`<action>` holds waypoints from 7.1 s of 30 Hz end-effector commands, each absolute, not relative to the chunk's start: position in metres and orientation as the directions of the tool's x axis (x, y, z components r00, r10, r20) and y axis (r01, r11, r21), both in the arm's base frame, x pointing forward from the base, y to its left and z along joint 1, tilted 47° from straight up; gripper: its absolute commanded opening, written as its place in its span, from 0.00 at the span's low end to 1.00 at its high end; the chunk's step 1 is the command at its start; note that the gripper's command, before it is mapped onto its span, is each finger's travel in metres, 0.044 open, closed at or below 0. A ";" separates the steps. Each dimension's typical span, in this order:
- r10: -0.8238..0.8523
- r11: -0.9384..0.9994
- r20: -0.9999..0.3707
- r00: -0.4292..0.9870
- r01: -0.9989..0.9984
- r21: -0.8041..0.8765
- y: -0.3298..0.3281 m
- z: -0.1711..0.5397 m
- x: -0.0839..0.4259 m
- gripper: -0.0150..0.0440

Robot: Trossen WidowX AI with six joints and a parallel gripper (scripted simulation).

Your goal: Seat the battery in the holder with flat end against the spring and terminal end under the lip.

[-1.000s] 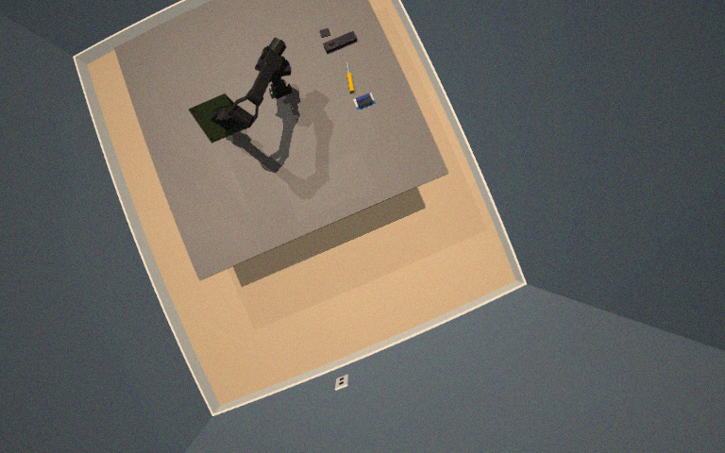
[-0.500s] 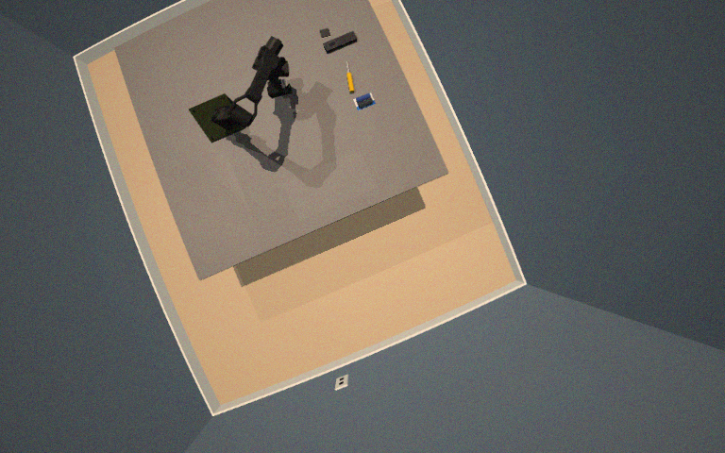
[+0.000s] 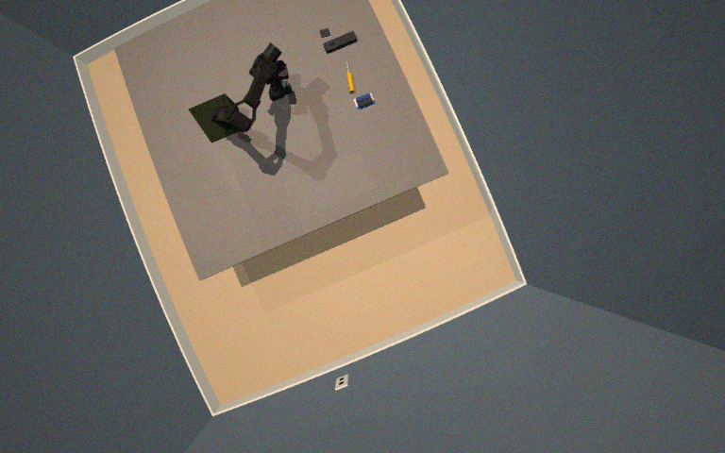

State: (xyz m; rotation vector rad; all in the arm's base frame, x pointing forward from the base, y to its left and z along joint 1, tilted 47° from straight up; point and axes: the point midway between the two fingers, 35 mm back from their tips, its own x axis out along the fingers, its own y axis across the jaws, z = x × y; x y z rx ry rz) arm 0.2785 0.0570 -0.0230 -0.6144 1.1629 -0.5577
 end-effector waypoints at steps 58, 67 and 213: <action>-0.582 0.726 -0.569 0.581 0.055 -0.686 0.036 -0.037 0.270 0.38; -0.579 0.727 -0.571 0.582 0.053 -0.684 0.034 -0.040 0.261 0.38; -0.631 0.774 -0.775 0.026 0.080 -0.628 0.024 -0.044 0.284 0.38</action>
